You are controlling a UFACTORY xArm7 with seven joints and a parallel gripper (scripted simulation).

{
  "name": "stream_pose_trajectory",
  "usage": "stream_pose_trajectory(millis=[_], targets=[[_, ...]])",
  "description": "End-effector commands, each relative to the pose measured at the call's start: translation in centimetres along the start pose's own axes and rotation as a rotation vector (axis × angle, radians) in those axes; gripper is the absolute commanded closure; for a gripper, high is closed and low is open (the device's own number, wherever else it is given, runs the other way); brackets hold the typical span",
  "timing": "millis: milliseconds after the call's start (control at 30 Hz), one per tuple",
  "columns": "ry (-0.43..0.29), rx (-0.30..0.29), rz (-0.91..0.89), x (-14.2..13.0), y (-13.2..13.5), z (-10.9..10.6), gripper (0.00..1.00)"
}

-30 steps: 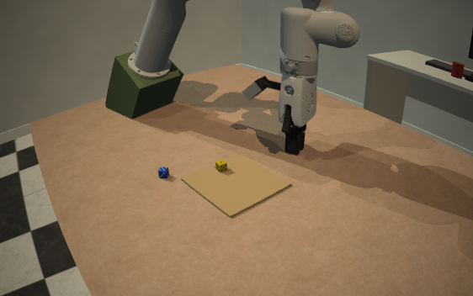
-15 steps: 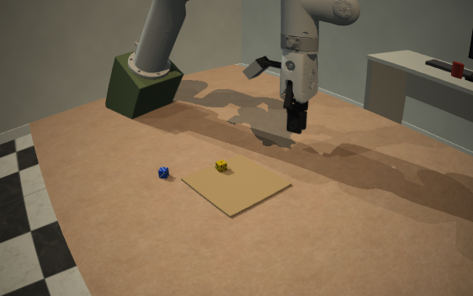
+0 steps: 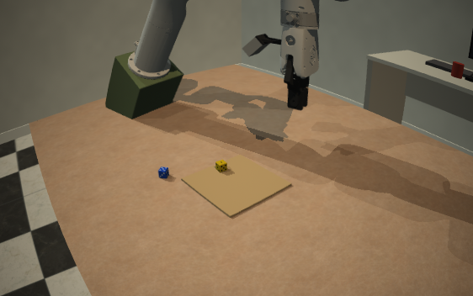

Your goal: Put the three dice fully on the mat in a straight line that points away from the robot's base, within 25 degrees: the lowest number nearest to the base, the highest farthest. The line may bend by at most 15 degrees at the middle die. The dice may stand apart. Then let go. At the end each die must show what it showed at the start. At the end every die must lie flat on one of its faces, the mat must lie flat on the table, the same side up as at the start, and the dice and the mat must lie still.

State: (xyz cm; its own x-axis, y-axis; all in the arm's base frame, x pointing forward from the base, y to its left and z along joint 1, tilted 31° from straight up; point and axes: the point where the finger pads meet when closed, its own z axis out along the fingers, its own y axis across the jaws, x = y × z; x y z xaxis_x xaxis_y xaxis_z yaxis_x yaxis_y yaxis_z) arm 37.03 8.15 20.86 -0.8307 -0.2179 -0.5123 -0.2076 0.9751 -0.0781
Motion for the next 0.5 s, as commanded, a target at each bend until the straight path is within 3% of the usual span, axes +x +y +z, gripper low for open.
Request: stream_pose_trajectory(millis=[0, 67, 167, 233, 400, 467], targets=[[0.000, -0.004, 0.005, -0.1, -0.3, -0.2, 0.89], [0.004, -0.003, 0.037, 0.0, -1.6, -0.2, 0.89], [0.012, -0.002, 0.144, 0.6, -5.8, -0.2, 0.89], [0.012, -0.002, 0.144, 0.6, -5.8, -0.2, 0.89], [0.012, -0.003, 0.283, 1.9, -11.1, -0.3, 0.89], [0.012, -0.003, 0.283, 1.9, -11.1, -0.3, 0.89]])
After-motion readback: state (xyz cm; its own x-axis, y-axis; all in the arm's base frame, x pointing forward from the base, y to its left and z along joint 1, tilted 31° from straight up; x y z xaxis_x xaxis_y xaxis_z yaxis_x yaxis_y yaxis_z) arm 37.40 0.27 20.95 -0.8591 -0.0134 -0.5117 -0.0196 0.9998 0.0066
